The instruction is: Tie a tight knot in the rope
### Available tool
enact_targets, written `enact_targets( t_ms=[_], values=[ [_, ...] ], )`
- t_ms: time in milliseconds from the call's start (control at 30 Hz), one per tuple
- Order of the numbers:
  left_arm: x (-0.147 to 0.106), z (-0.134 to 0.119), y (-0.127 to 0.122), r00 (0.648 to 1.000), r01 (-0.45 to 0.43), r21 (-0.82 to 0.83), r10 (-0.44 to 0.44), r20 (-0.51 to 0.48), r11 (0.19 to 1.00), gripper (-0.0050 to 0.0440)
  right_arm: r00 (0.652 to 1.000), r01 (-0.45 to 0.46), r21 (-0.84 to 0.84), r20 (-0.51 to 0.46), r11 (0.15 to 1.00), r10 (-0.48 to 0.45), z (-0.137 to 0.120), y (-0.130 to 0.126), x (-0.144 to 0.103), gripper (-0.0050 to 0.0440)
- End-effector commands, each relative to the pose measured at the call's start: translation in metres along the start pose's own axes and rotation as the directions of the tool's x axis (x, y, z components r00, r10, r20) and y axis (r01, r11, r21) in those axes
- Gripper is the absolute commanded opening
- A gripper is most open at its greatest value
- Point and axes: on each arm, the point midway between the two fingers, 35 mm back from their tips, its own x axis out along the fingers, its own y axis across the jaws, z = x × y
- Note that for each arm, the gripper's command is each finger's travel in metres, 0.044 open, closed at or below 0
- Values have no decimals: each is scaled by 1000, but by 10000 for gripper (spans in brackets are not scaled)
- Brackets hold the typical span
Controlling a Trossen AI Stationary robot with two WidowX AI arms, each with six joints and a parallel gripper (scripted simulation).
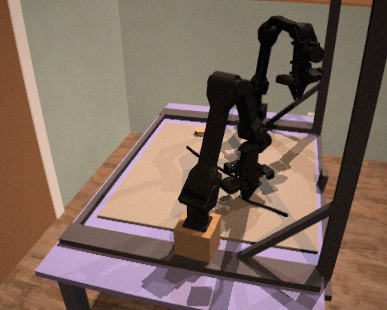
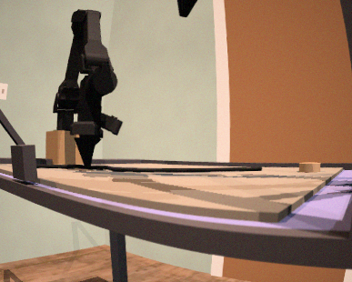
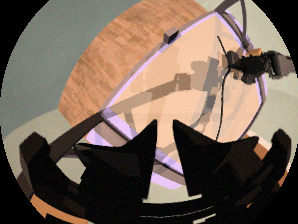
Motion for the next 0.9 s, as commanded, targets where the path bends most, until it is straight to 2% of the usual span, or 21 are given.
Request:
enact_targets(
  t_ms=[0, 867],
  values=[
    [-6, 7, 4, 1000, 21, 0, -21, 12, 1000, 30, 1000, 2, 3, 22, 1000, -2, 1, 0, -7, 85],
    [-6, 31, 30, 1000, 19, 0, -19, 13, 1000, 30, 1000, 2, 3, 22, 1000, -2, 1, 0, -7, 85]
  ],
)
